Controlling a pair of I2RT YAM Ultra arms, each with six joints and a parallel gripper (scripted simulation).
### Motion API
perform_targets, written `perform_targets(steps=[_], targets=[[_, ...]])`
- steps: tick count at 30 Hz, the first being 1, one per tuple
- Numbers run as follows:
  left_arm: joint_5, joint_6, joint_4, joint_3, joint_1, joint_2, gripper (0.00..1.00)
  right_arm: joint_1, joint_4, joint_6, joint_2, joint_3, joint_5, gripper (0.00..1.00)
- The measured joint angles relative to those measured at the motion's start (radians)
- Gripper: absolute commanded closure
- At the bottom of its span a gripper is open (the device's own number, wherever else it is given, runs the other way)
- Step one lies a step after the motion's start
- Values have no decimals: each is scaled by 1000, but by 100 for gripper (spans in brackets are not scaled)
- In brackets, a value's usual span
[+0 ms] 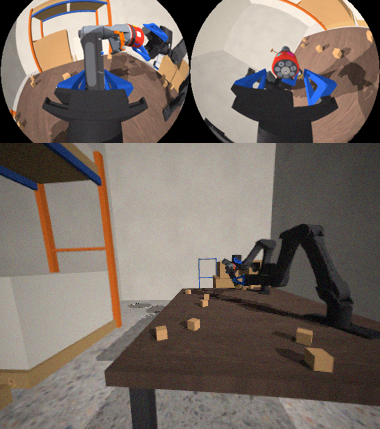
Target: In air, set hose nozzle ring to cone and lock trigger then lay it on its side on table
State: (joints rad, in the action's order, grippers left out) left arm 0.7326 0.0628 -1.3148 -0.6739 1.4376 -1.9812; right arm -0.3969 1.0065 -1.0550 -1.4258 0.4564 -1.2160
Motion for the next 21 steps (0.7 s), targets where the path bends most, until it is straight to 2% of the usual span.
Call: perform_targets(steps=[21], targets=[[0, 0, 0, 0, 0, 0, 64, -102, -13, 24, -39, 46, 108, 13]])
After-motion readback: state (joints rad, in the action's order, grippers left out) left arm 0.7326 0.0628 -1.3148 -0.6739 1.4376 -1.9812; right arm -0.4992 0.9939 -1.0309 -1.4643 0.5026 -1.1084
